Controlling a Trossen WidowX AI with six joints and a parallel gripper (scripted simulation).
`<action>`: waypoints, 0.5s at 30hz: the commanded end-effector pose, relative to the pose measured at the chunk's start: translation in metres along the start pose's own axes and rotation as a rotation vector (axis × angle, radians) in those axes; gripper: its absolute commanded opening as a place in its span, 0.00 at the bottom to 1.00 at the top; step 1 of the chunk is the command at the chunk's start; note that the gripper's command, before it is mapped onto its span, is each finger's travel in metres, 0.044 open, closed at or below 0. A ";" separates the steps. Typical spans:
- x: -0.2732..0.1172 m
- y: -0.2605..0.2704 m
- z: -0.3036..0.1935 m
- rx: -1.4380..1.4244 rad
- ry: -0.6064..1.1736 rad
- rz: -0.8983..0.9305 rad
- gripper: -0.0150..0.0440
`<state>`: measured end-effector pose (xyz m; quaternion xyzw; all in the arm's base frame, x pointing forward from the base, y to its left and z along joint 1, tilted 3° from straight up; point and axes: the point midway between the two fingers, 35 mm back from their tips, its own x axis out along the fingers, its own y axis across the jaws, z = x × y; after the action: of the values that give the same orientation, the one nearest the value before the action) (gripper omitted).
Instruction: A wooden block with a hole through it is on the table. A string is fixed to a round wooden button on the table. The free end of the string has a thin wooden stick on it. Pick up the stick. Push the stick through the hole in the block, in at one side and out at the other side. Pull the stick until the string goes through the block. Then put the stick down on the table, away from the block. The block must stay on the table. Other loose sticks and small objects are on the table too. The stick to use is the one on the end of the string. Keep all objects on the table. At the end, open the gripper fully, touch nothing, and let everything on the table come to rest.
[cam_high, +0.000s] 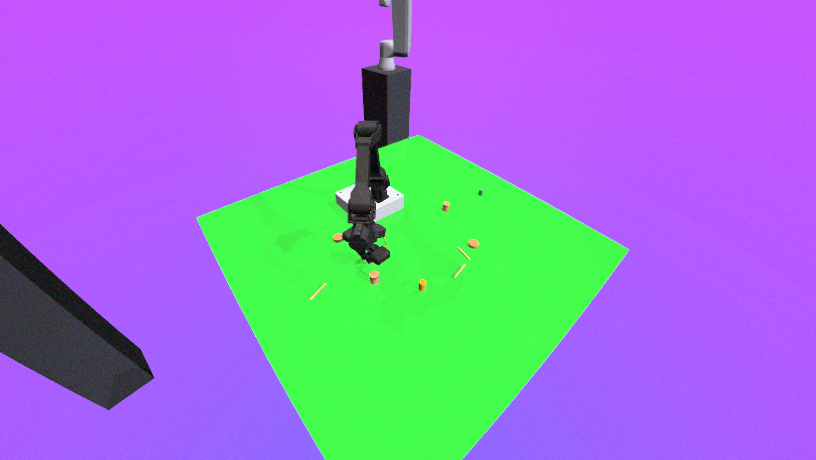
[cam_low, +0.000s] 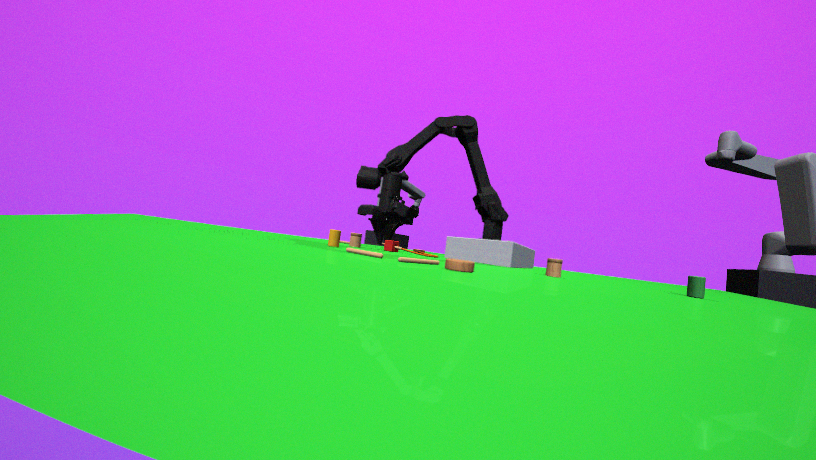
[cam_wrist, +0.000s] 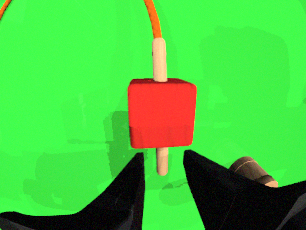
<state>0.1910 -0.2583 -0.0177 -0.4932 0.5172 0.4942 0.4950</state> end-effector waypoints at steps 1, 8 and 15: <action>0.007 0.002 0.002 -0.005 -0.002 0.006 0.46; 0.008 0.002 0.002 -0.005 -0.002 0.006 0.46; 0.006 0.001 0.001 0.000 -0.003 0.002 0.25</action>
<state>0.1896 -0.2568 -0.0240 -0.4917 0.5170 0.4957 0.4952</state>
